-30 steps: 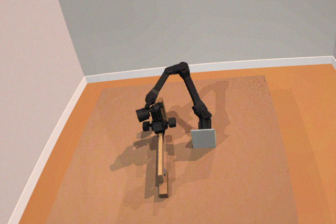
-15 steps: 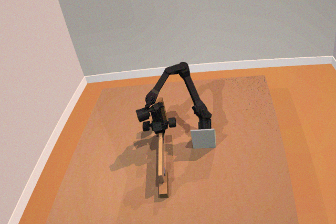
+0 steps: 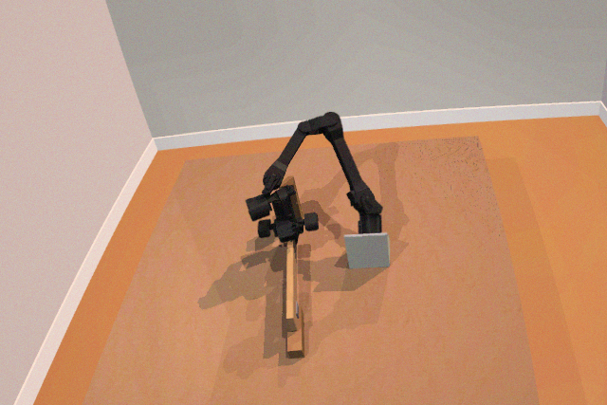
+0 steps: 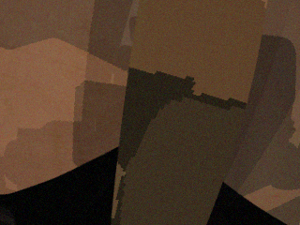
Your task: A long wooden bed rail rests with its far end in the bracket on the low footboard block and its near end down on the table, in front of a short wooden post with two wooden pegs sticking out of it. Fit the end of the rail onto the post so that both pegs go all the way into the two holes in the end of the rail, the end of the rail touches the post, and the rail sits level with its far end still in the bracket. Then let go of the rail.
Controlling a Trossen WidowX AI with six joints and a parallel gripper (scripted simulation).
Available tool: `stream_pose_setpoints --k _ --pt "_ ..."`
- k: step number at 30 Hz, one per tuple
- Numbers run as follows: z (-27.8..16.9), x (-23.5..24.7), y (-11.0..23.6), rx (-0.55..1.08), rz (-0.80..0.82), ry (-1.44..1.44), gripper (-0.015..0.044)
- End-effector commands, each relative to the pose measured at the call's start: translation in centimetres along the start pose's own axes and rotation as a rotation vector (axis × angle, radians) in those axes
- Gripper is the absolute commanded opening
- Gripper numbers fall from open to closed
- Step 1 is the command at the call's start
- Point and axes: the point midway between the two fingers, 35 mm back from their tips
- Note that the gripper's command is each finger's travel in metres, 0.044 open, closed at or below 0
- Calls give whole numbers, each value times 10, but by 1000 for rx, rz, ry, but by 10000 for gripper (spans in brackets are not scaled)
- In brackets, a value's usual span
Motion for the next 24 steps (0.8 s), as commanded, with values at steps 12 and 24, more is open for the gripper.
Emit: stream_pose_setpoints --k 12,24 --pt "-2 0 0 -11 -4 3 0" --pt "-5 1 0 -11 -4 3 0"
Point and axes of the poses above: the point midway between the two fingers, 35 mm back from their tips, its own y axis back along the fingers, its own x axis across the jaws, z = x × y, and after that the axes turned 15 degrees about y, right-handed
